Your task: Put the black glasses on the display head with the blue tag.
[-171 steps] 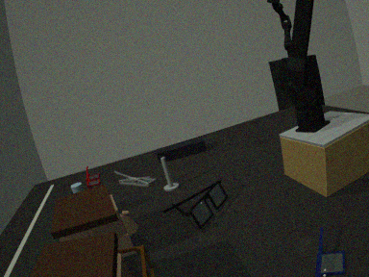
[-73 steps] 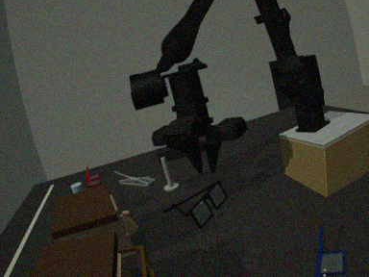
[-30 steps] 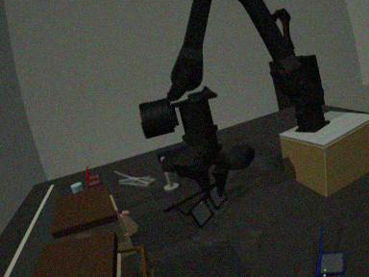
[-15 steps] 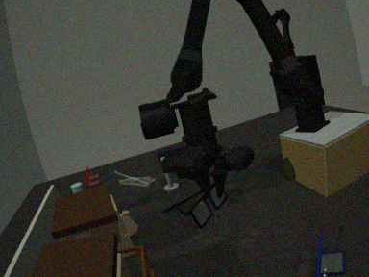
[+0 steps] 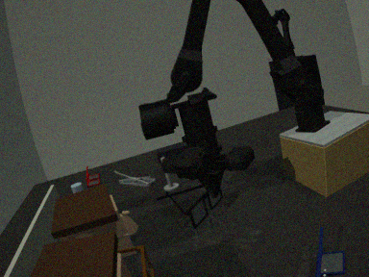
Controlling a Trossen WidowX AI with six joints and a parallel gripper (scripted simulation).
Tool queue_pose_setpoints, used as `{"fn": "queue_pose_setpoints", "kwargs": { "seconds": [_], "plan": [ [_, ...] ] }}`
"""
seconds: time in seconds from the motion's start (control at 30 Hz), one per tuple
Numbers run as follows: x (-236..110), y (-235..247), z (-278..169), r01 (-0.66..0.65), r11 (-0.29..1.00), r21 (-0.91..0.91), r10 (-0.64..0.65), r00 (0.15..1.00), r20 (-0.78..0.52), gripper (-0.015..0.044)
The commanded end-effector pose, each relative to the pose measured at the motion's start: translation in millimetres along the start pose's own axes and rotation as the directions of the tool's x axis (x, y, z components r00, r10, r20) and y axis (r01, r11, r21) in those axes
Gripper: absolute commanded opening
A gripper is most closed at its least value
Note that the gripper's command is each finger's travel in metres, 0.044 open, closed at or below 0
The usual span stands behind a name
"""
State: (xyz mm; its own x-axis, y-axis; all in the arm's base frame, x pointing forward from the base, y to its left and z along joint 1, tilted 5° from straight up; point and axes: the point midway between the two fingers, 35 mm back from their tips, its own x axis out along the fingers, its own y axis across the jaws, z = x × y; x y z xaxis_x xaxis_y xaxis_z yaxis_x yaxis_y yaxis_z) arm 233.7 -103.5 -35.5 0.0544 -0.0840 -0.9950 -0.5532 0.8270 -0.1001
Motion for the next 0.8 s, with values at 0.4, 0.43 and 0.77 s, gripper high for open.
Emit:
{"fn": "queue_pose_setpoints", "kwargs": {
  "seconds": [0.4,0.43,0.77],
  "plan": [
    [-37,-4,3,-0.001,1.000,0.000,0.001,1.000,0.002,0.0000],
    [-43,-5,4,-0.001,1.000,-0.001,0.001,1.000,0.002,0.0000],
    [-102,-8,5,-0.001,1.000,-0.002,0.001,1.000,0.005,0.0000]
  ]
}}
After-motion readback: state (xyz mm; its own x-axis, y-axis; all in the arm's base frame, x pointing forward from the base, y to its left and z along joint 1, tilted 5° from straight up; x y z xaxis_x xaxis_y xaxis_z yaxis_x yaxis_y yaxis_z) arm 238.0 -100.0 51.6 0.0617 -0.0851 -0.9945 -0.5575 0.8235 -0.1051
